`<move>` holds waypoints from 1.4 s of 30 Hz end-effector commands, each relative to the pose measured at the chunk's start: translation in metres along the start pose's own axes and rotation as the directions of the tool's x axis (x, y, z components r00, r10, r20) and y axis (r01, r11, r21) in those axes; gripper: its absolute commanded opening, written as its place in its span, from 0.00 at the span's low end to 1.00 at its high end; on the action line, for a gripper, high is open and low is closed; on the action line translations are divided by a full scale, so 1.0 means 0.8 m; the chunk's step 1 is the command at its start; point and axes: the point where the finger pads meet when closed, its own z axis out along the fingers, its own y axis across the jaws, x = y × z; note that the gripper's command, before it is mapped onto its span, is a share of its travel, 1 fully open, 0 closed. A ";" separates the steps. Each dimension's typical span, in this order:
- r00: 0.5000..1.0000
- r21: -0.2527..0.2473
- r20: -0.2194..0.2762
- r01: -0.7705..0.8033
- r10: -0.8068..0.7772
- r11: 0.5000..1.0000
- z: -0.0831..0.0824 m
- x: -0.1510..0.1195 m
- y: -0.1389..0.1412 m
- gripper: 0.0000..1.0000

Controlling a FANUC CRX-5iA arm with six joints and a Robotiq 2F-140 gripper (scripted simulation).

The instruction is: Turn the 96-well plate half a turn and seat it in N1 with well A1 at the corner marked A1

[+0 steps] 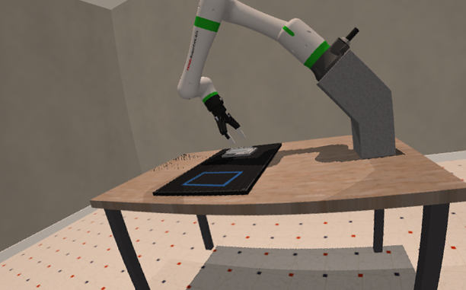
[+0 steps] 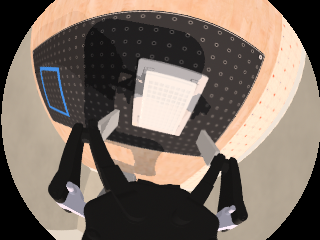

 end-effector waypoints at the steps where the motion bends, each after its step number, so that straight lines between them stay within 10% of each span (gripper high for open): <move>1: 1.000 0.000 0.000 0.000 0.000 1.000 0.008 0.004 0.000 1.00; 33: 1.000 0.000 0.000 0.000 0.000 1.000 0.039 0.018 0.000 1.00; 34: 1.000 0.000 0.000 0.000 0.000 1.000 0.039 0.018 0.000 0.00; 42: 1.000 0.000 0.000 0.000 0.000 1.000 0.039 0.018 0.000 0.00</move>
